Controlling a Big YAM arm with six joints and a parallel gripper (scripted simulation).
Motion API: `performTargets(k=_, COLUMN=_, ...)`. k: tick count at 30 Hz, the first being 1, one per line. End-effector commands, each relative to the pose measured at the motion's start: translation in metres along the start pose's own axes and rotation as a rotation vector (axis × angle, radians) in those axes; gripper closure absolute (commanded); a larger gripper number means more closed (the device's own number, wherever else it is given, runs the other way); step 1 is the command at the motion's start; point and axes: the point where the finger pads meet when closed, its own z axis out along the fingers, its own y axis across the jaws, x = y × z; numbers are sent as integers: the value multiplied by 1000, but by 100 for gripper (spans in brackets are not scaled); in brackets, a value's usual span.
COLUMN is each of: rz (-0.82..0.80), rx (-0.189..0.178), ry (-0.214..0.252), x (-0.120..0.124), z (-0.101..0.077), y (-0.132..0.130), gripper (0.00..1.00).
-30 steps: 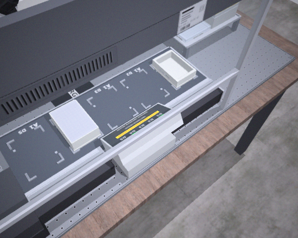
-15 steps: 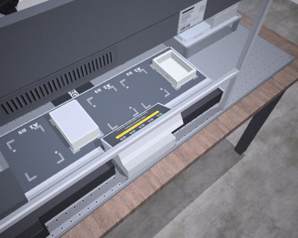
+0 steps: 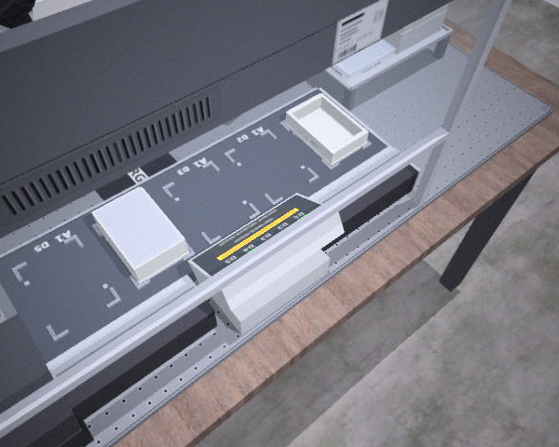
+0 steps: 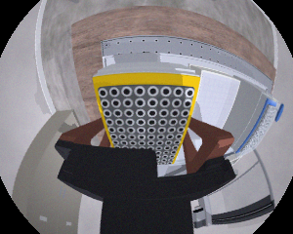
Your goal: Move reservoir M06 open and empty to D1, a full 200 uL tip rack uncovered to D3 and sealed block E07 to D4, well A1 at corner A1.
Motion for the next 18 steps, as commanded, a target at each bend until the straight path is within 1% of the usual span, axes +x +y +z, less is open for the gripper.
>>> performTargets(k=1, rz=45, rx=-34, ry=-70, x=-22, z=-46, y=-11, gripper=100)
performTargets(k=9, rz=48, rx=-35, ry=-72, x=-23, z=-60, y=-12, gripper=100)
performTargets(k=11, rz=48, rx=-35, ry=-72, x=-23, z=-60, y=-12, gripper=100)
performTargets(k=15, rz=49, rx=-35, ry=-71, x=-23, z=-66, y=-12, gripper=100)
performTargets(k=16, rz=39, rx=-33, ry=-60, x=-17, z=-64, y=-10, gripper=100)
performTargets(k=18, rz=47, rx=-35, ry=-69, x=-21, z=-71, y=-12, gripper=100)
